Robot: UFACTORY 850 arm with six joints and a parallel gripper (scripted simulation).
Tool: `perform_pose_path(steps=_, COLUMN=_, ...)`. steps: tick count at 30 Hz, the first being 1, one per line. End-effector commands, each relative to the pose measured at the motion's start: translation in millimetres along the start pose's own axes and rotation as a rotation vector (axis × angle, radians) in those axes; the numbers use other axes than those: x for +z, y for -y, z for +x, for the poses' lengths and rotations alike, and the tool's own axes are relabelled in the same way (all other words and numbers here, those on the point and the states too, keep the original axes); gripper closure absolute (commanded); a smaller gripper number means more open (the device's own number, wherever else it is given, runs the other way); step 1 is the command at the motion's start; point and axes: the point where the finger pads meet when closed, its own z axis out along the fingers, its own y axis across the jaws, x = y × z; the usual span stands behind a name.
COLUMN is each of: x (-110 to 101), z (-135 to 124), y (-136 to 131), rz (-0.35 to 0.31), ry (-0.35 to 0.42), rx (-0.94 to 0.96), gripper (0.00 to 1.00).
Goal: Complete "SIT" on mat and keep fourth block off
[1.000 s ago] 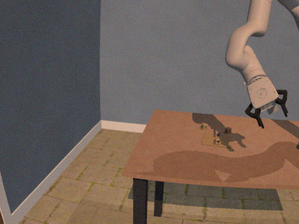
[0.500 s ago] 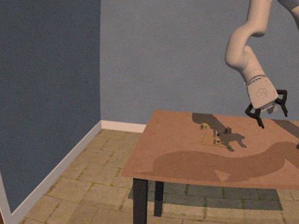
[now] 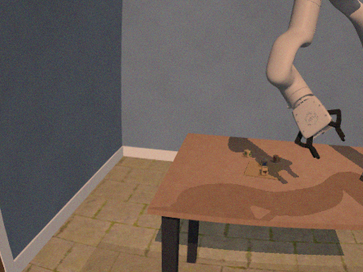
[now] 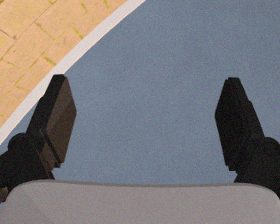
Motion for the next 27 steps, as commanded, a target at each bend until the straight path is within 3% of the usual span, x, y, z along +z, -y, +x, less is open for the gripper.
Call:
perform_pose_path(steps=1, x=-4, z=11, y=6, rz=-0.027, ry=-0.091, rx=0.052, gripper=0.0)
perform_pose_path(steps=10, x=-23, z=47, y=31, rz=-0.023, ry=-0.3, rx=0.183, gripper=0.0)
perform_pose_path(steps=12, x=-23, z=47, y=31, rz=-0.023, ry=-0.3, rx=0.183, gripper=0.0)
perform_pose_path(steps=13, x=-30, z=58, y=40, rz=-0.009, ry=-0.363, rx=0.223, gripper=0.0)
perform_pose_path(steps=27, x=-74, z=107, y=89, rz=0.131, ry=-0.641, rx=0.411, gripper=0.0)
